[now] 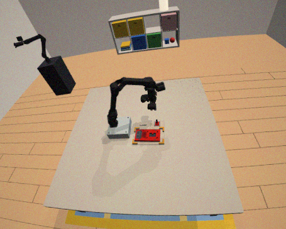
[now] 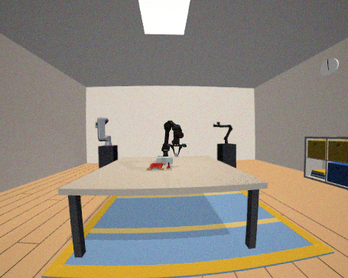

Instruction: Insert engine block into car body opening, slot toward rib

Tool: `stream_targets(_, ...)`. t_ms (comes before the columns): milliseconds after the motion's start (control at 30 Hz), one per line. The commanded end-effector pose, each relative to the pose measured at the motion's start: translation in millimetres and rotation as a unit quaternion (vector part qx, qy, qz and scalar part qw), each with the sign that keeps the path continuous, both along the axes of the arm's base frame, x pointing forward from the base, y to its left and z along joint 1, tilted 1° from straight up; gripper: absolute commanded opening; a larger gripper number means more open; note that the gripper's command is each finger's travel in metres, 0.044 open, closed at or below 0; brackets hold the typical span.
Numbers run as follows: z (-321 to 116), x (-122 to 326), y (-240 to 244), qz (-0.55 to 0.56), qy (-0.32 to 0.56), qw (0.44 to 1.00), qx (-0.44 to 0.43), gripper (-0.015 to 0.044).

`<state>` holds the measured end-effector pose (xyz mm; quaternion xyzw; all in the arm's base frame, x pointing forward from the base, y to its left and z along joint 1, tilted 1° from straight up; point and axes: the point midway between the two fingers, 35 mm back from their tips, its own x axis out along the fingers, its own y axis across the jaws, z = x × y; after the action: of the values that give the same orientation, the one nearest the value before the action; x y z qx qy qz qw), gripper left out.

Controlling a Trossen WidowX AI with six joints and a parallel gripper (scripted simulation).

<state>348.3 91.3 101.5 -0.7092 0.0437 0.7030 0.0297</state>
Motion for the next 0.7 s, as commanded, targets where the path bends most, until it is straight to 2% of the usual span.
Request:
stream_targets(0, -0.7, 1.7, -8.5, -0.061, -0.005, 0.998, 0.000, 0.0000)
stream_targets(333, -8.2, 4.3, -30.5, -0.231, -0.009, 0.973, 0.002, 0.0000)
stream_targets(667, -15.7, 5.4, -52.6, -0.395, -0.013, 0.919, 0.004, 0.0000)
